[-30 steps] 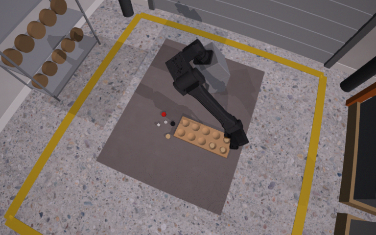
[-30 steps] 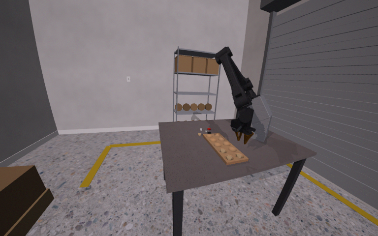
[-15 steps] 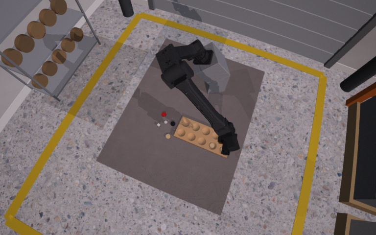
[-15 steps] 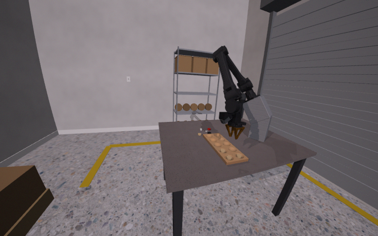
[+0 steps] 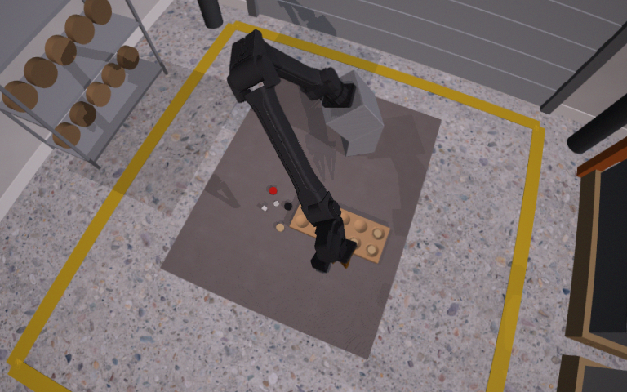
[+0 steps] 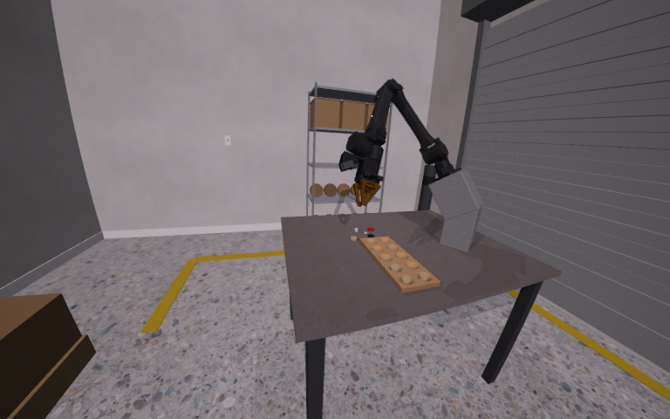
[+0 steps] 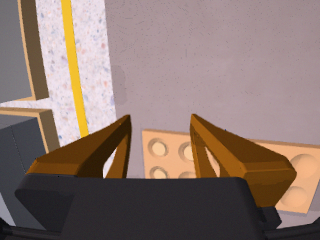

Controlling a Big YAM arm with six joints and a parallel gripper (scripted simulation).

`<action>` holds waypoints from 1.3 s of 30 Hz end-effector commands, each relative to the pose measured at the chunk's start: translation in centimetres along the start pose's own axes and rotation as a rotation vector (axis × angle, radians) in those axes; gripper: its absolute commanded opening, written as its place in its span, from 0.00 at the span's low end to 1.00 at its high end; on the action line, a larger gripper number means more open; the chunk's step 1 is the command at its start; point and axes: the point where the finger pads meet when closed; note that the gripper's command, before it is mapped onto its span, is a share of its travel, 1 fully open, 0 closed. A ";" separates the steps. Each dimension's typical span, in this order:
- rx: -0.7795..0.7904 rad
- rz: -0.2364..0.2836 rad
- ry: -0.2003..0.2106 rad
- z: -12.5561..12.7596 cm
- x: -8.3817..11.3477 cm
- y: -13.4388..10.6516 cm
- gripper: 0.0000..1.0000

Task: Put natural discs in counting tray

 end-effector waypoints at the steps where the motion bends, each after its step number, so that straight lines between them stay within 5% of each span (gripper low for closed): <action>1: -0.020 -0.113 0.045 -2.0 3.5 5.5 0.45; 2: -0.040 -0.163 0.066 -3.3 5.2 7.4 0.45; 4: -0.040 -0.163 0.066 -3.3 5.2 7.4 0.45; 5: -0.067 -0.243 0.090 -4.8 8.0 11.2 0.45; 8: -0.078 -0.284 0.103 -6.6 9.8 12.3 0.45; 9: -0.093 -0.350 0.118 -8.3 12.2 14.3 0.45; 11: -0.100 -0.373 0.122 -8.3 13.0 15.8 0.45; 12: -0.106 -0.418 0.130 -10.2 15.1 16.4 0.45; 14: -0.109 -0.431 0.132 -10.2 15.5 17.1 0.45; 15: -0.115 -0.488 0.140 -12.1 18.0 18.2 0.45; 16: -0.115 -0.488 0.140 -12.1 18.0 18.2 0.45; 17: -0.122 -0.561 0.146 -14.1 21.0 19.8 0.45; 21: -0.126 -0.579 0.147 -14.2 21.7 20.7 0.45; 22: -0.125 -0.635 0.148 -16.1 24.3 21.1 0.45; 23: -0.125 -0.635 0.148 -16.1 24.3 21.1 0.45; 24: -0.125 -0.710 0.147 -18.0 27.6 22.2 0.45; 28: -0.131 -0.749 0.149 -18.3 29.3 24.0 0.45; 29: -0.123 -0.792 0.143 -19.9 31.3 23.3 0.45; 32: -0.125 -0.804 0.143 -20.0 31.9 23.9 0.45; 33: -0.116 -0.861 0.134 -21.7 34.5 23.6 0.45; 38: -0.118 -0.885 0.134 -21.9 35.7 24.6 0.45; 39: -0.106 -0.935 0.123 -23.4 38.0 23.9 0.45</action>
Point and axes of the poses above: the point where the finger pads meet when closed, its own x axis back along the fingers, its own z axis across the jaws, y = z × x
